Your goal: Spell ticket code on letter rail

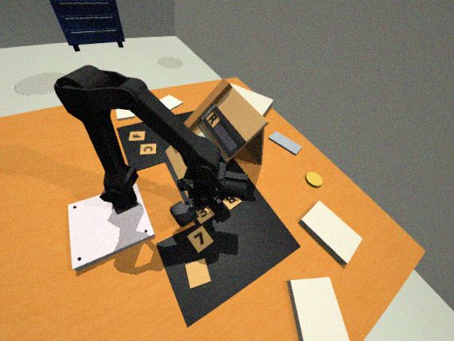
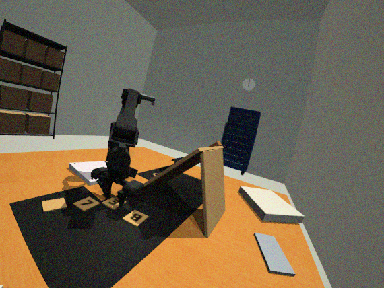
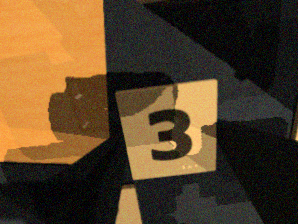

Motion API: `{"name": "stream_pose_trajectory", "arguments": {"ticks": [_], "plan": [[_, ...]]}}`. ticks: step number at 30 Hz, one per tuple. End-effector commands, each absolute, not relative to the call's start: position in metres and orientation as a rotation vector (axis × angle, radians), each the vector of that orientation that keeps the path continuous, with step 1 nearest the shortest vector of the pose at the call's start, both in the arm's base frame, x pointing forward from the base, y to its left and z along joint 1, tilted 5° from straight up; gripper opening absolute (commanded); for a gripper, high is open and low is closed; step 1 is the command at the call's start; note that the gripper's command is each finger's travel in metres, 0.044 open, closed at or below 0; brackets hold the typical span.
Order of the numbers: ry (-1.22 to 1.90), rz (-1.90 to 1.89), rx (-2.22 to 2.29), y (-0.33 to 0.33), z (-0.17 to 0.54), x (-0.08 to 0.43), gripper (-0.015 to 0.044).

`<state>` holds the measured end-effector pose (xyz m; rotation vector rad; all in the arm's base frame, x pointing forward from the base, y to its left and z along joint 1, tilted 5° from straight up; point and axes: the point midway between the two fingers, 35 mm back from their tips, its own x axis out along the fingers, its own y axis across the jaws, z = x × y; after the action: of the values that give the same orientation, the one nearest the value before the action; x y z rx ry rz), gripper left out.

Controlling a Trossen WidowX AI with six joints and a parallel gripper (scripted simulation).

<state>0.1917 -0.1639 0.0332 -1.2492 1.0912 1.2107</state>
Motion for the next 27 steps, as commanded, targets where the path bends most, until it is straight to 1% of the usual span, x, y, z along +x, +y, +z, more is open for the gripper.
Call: {"name": "stream_pose_trajectory", "arguments": {"ticks": [1,6,27], "plan": [[1.097,1.208,-1.248,-0.164,0.036,0.192,0.0135],[1.097,1.208,-1.248,-0.164,0.039,0.191,0.0004],[1.097,1.208,-1.248,-0.162,0.051,0.190,0.0000]]}}
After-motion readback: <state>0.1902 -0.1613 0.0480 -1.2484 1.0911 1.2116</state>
